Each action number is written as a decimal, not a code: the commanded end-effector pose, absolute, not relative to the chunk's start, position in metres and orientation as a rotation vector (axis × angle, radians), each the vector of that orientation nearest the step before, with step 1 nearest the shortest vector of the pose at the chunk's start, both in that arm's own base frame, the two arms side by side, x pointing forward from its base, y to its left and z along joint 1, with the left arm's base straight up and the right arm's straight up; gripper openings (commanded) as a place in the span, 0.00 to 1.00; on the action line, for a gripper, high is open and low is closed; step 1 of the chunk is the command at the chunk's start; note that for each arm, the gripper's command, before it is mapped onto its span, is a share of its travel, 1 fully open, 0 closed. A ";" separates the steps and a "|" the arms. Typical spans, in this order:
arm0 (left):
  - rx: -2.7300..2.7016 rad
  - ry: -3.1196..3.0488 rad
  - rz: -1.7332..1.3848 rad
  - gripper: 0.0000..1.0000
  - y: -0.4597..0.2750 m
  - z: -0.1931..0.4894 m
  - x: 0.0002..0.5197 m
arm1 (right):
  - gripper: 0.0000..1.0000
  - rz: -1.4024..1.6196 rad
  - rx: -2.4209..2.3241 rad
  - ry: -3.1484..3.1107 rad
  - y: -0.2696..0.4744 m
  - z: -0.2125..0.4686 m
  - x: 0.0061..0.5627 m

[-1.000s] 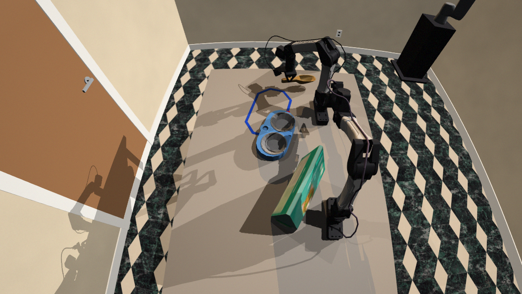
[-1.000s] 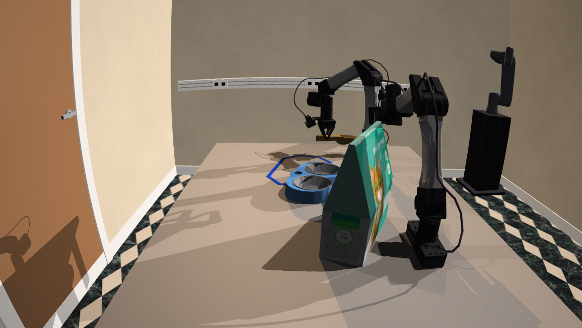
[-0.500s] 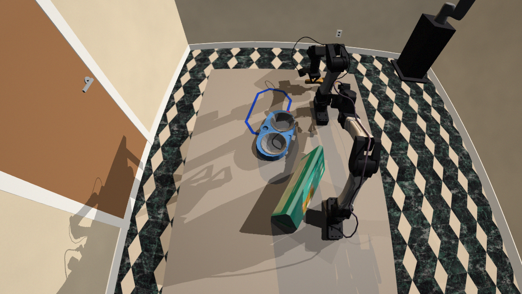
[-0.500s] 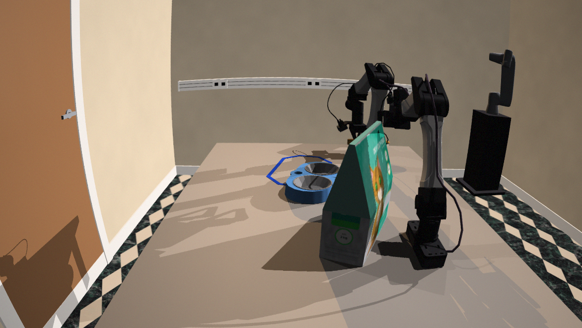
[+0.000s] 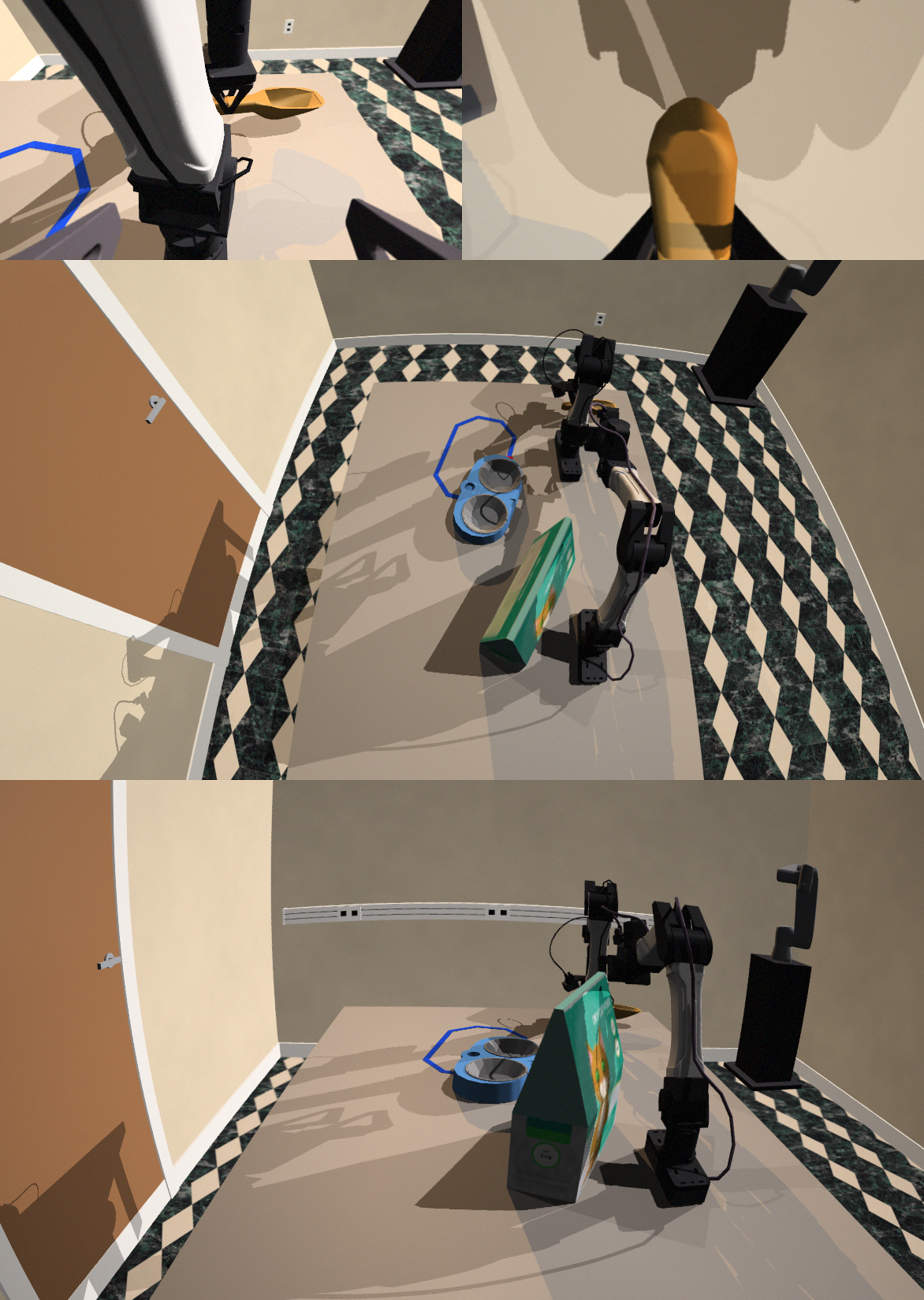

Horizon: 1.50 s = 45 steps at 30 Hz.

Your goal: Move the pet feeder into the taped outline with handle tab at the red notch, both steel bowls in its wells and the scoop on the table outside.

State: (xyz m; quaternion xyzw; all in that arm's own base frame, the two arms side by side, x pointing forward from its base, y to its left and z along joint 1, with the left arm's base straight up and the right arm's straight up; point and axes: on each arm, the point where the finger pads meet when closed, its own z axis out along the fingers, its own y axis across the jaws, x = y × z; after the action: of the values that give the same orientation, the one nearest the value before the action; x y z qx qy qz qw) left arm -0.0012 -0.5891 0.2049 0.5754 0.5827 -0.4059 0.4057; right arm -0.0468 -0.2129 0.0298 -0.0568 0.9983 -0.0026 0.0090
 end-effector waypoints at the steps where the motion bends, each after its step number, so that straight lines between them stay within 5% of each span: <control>1: 1.450 1.487 -1.022 1.00 -0.593 0.196 0.000 | 0.22 -0.076 -0.248 3.089 -0.225 0.034 -0.050; 25: 1.436 1.465 -1.032 1.00 -0.591 0.210 0.000 | 0.22 -0.004 0.964 2.996 -0.218 0.033 -0.053; 45: 1.436 1.465 -1.032 1.00 -0.591 0.210 0.000 | 0.22 0.000 1.001 2.985 -0.218 0.014 -0.054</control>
State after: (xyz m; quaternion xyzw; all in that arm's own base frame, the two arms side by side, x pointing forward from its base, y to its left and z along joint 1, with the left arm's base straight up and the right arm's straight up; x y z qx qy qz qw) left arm -0.0014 -0.5891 0.2048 0.5756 0.5825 -0.4062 0.4054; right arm -0.0517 -0.2149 0.0226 0.3157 0.9489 0.0051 0.0040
